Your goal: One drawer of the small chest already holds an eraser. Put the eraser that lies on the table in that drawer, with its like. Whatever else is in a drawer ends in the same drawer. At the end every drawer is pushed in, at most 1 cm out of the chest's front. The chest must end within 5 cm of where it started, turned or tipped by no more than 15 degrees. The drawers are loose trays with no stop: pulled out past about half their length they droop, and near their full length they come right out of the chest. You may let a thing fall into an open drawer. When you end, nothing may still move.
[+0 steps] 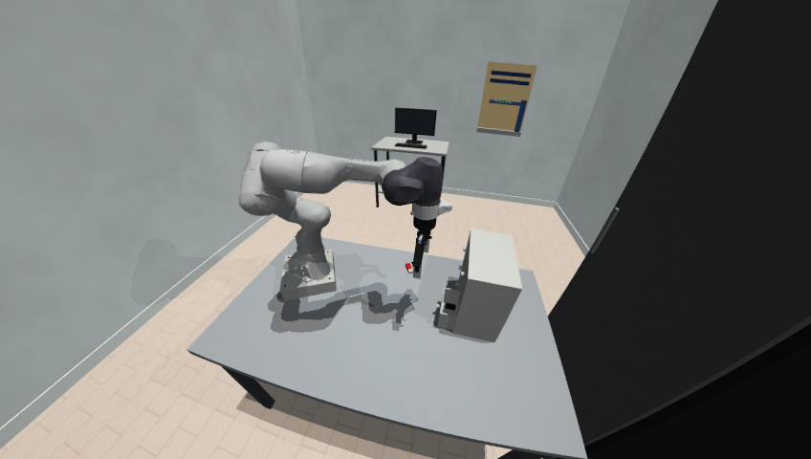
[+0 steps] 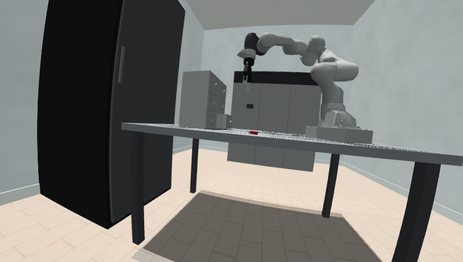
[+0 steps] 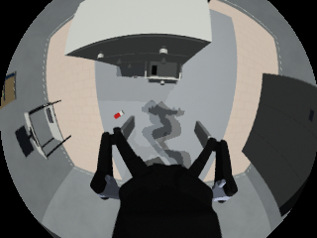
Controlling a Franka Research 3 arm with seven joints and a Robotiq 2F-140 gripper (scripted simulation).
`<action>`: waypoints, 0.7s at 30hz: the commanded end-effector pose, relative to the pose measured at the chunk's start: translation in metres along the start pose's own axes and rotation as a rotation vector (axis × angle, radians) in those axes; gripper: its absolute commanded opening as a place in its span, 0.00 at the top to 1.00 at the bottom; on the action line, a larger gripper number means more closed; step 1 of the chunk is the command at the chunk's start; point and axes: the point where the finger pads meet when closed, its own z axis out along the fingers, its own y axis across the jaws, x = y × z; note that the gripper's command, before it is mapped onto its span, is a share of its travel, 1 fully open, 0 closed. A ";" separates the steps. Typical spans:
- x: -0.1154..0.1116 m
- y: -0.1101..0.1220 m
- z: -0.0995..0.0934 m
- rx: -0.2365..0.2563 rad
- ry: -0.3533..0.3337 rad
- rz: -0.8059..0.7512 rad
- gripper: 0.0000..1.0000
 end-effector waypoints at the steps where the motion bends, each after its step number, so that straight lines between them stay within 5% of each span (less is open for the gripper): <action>1: -0.002 0.000 0.000 0.002 -0.007 -0.010 0.00; 21: -0.004 -0.008 0.006 0.000 -0.004 0.027 0.00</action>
